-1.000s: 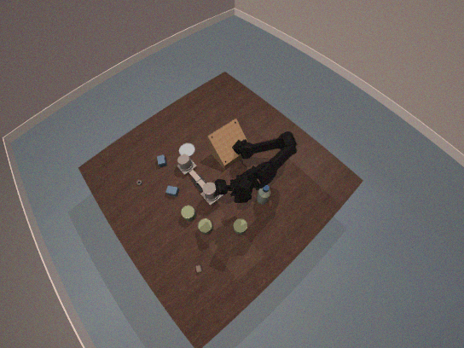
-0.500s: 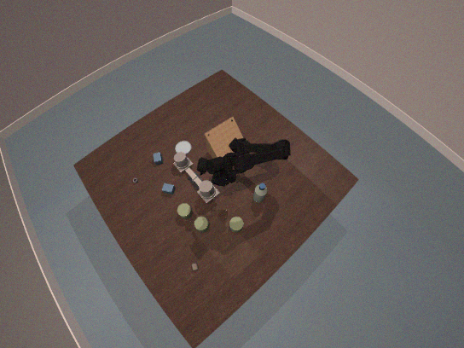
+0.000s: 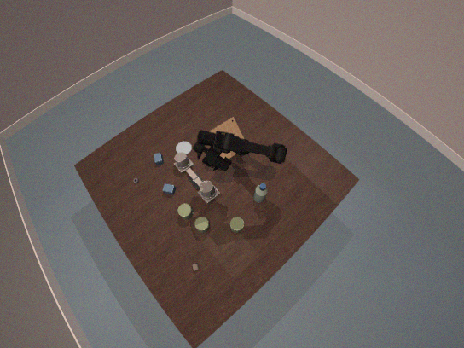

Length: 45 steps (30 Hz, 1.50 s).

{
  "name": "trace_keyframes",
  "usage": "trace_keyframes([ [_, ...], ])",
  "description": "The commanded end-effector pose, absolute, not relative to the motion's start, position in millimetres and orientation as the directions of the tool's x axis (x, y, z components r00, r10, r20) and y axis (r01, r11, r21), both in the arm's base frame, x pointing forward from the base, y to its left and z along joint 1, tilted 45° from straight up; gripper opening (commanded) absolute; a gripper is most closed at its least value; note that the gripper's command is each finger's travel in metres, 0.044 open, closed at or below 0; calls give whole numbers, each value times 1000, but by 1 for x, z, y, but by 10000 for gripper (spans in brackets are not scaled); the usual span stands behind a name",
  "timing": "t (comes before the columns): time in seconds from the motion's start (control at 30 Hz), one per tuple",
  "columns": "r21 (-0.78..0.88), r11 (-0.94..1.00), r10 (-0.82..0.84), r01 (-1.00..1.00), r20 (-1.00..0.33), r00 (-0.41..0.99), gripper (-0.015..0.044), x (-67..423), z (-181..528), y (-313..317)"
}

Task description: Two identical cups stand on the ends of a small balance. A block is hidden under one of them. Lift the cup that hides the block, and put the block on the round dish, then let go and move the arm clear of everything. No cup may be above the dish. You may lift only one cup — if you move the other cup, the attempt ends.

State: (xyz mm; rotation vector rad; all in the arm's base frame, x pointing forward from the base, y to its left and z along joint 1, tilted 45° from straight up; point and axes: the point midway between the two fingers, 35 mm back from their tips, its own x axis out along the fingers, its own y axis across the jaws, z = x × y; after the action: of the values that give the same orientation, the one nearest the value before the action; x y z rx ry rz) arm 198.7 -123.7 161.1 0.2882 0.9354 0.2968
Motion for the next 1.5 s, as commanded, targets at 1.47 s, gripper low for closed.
trace_keyframes([
  [1.47, 429, 847, 528, -315, -604, 597, 440, 179, 85, -200],
])
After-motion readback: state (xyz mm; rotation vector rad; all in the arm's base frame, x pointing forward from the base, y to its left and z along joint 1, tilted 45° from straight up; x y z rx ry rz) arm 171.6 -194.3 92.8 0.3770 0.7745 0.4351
